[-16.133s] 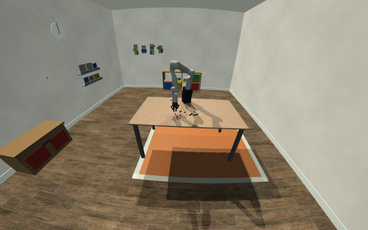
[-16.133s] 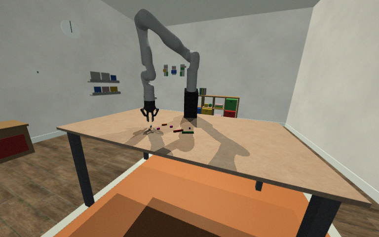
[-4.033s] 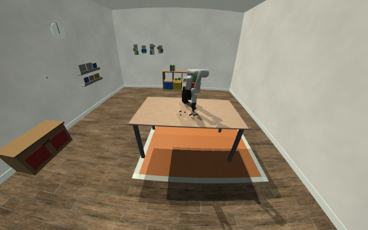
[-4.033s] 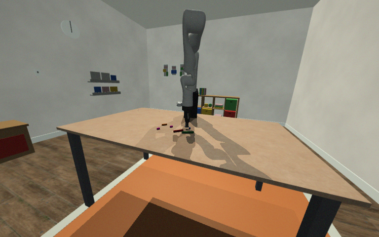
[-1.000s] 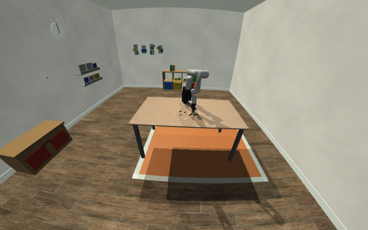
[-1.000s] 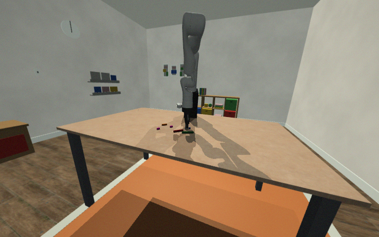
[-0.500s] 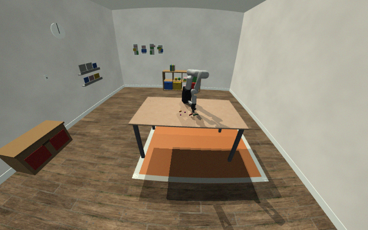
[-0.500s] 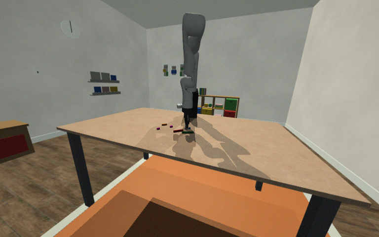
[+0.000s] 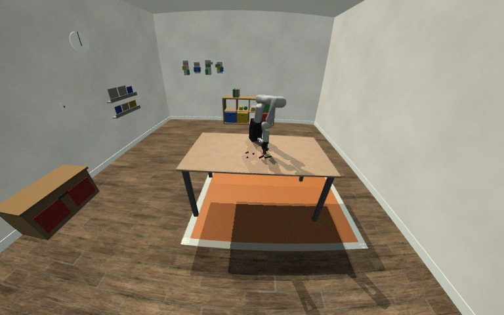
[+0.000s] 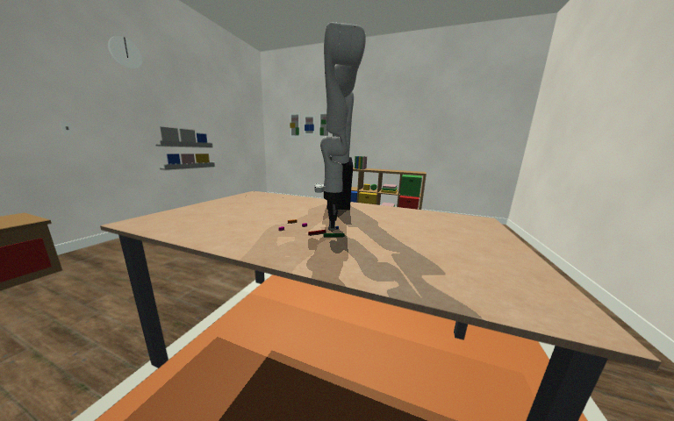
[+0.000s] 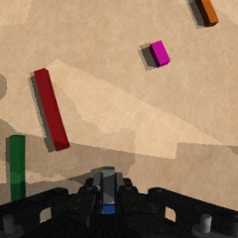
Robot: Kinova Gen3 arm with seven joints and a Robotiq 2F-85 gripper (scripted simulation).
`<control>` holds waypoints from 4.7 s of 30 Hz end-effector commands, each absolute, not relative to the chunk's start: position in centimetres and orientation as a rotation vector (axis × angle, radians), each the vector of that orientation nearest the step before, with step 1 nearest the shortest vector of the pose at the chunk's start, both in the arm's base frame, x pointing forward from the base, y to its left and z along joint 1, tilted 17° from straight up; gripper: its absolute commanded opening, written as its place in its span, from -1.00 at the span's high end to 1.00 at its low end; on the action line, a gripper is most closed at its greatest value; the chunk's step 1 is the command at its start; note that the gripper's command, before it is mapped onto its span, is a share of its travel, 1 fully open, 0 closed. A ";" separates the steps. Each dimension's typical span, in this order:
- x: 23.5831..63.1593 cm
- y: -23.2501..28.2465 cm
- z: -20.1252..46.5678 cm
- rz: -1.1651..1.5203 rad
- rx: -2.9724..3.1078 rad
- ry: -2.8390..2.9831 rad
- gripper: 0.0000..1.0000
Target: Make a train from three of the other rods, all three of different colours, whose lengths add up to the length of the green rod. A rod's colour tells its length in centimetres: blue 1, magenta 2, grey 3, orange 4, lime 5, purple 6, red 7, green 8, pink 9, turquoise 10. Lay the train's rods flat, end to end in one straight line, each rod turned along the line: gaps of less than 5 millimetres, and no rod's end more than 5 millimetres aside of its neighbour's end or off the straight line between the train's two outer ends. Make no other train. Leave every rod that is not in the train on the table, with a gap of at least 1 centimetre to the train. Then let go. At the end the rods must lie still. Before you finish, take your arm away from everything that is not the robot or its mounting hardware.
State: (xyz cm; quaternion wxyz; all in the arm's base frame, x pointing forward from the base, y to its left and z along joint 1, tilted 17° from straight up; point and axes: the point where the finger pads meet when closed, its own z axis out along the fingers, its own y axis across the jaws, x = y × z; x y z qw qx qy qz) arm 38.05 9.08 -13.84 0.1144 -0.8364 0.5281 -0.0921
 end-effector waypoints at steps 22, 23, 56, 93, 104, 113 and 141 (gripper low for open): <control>38.1 9.1 -13.8 -0.271 -2.451 1.548 0.60; 38.1 9.1 -13.8 -0.271 -2.451 1.548 0.52; 36.0 8.4 -6.5 -0.271 -2.451 1.548 0.52; 35.6 8.1 -5.2 -0.269 -2.440 1.565 -1.00; 35.8 6.8 -5.7 -0.241 -2.296 1.760 -1.00; 36.1 4.6 -6.4 -0.190 -2.002 2.078 -1.00; 35.6 -6.1 -9.1 0.133 0.124 2.881 -1.00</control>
